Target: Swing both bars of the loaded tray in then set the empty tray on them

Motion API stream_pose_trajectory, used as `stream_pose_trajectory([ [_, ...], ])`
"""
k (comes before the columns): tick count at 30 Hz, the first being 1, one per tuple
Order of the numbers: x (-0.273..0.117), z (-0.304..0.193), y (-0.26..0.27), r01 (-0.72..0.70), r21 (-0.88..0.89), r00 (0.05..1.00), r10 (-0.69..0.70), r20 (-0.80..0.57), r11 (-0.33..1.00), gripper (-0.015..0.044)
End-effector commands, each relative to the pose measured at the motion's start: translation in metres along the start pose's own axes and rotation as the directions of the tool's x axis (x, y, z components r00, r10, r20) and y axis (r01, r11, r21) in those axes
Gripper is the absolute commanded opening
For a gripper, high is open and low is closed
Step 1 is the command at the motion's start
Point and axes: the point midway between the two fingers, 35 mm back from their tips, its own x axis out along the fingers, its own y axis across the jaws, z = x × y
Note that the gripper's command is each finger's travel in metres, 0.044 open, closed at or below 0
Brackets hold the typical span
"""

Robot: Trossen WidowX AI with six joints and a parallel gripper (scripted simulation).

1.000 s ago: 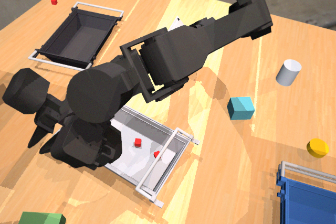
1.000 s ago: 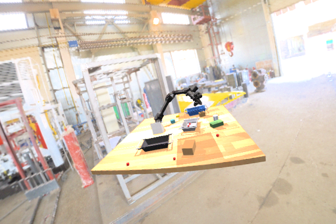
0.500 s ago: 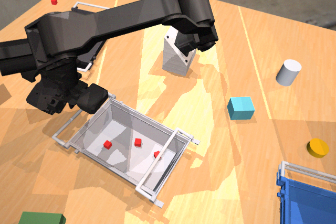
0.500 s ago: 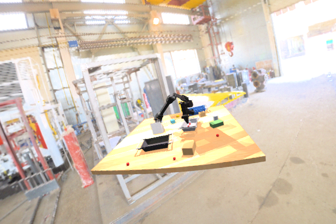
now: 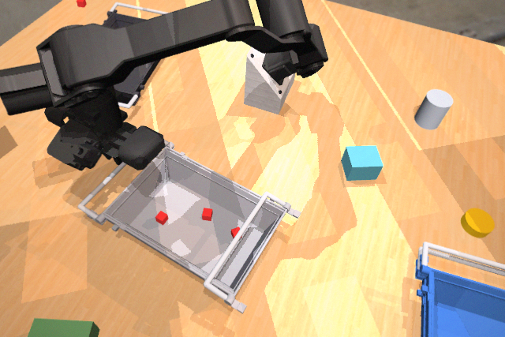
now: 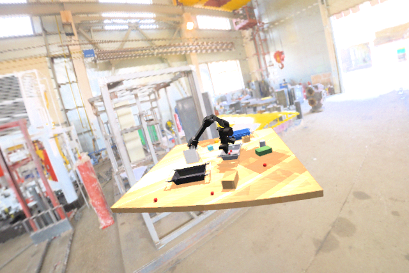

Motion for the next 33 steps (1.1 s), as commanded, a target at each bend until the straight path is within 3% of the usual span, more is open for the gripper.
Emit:
stream_pose_trajectory([
  [1, 0.018, -0.001, 0.0, -0.009, 0.009, 1.0, 0.009, -0.005, 1.0, 0.0081],
  [13, 0.048, -0.002, 0.001, -0.011, 0.008, 1.0, 0.011, -0.005, 1.0, 0.0081],
  [20, 0.023, -0.002, 0.014, -0.011, 0.009, 1.0, 0.011, -0.005, 1.0, 0.0081],
  [33, 0.013, -0.002, 0.041, -0.012, 0.009, 1.0, 0.012, -0.006, 1.0, 0.0081],
])
